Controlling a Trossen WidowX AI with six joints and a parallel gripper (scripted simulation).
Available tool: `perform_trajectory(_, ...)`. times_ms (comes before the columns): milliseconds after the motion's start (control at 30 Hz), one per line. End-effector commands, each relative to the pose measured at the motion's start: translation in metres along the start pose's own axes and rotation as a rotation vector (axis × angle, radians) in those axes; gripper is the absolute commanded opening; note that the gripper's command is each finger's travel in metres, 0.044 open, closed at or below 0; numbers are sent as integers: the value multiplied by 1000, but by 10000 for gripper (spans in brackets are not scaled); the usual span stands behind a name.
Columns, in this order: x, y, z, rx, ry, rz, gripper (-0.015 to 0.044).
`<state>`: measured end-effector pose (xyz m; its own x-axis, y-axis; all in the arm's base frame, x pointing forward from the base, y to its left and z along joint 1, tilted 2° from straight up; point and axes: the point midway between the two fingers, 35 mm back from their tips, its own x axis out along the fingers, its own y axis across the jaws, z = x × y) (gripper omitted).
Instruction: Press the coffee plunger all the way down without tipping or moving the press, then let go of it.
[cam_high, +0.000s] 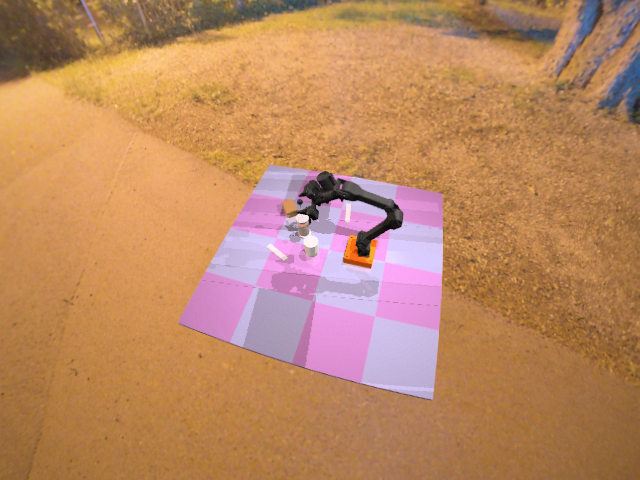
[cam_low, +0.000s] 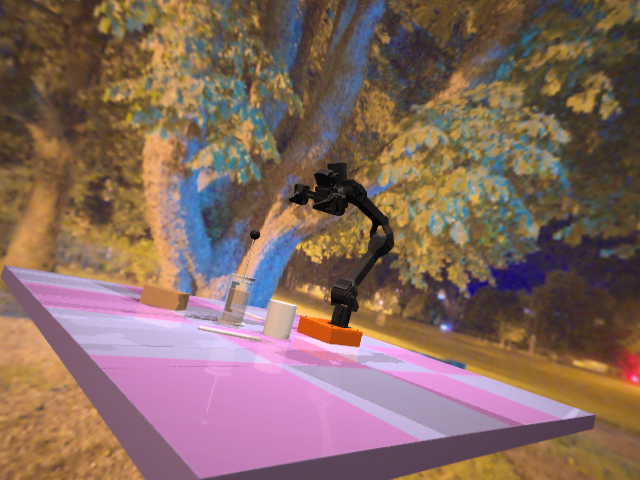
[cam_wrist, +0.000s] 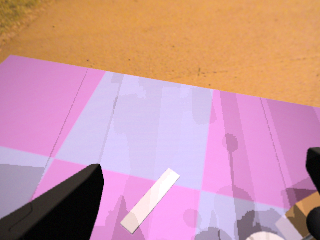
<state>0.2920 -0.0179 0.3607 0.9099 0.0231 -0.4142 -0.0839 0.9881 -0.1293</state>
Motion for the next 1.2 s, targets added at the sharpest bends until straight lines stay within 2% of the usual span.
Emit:
perform_trajectory(0, 18, -61, -25, 207, 60, -197, 440)
perform_trajectory(133, 18, -100, -44, 337, 81, -324, 440)
perform_trajectory(467, 44, -90, -97, 337, 81, -323, 440)
perform_trajectory(1167, 66, -96, -100, 336, 79, -322, 440)
